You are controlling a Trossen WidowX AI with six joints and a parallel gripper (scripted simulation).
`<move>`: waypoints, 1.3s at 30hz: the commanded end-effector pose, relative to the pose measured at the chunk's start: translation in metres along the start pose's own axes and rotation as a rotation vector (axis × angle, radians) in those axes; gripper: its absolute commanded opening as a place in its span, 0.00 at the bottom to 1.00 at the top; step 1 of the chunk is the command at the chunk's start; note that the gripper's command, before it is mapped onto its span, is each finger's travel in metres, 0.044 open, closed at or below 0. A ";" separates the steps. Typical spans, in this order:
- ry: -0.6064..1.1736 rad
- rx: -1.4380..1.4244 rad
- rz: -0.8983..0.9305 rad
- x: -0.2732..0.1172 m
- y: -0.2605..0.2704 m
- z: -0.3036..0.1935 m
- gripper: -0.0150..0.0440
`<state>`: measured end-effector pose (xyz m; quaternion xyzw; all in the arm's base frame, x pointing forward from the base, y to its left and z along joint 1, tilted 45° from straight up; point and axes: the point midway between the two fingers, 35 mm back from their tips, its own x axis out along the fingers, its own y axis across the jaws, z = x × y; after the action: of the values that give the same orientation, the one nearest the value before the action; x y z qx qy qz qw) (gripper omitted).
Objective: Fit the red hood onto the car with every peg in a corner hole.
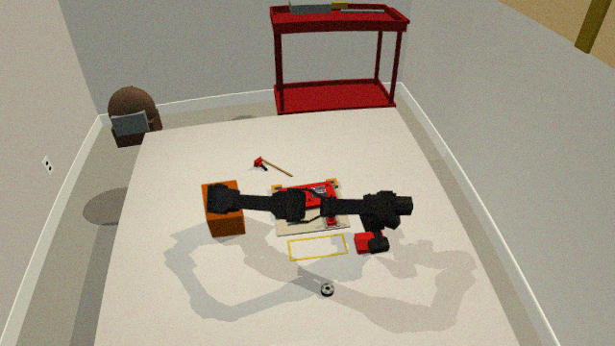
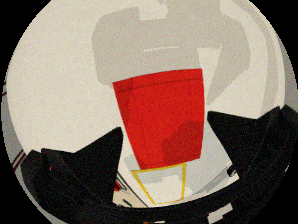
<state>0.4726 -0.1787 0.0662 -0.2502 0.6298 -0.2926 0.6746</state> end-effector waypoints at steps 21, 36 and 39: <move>0.000 0.000 0.000 0.002 0.000 0.000 0.66; 0.000 0.000 0.002 -0.041 0.000 0.000 0.25; 0.000 0.000 0.003 -0.054 0.000 0.000 0.25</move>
<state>0.4698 -0.1486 0.0931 -0.2490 0.6352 -0.2889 0.6716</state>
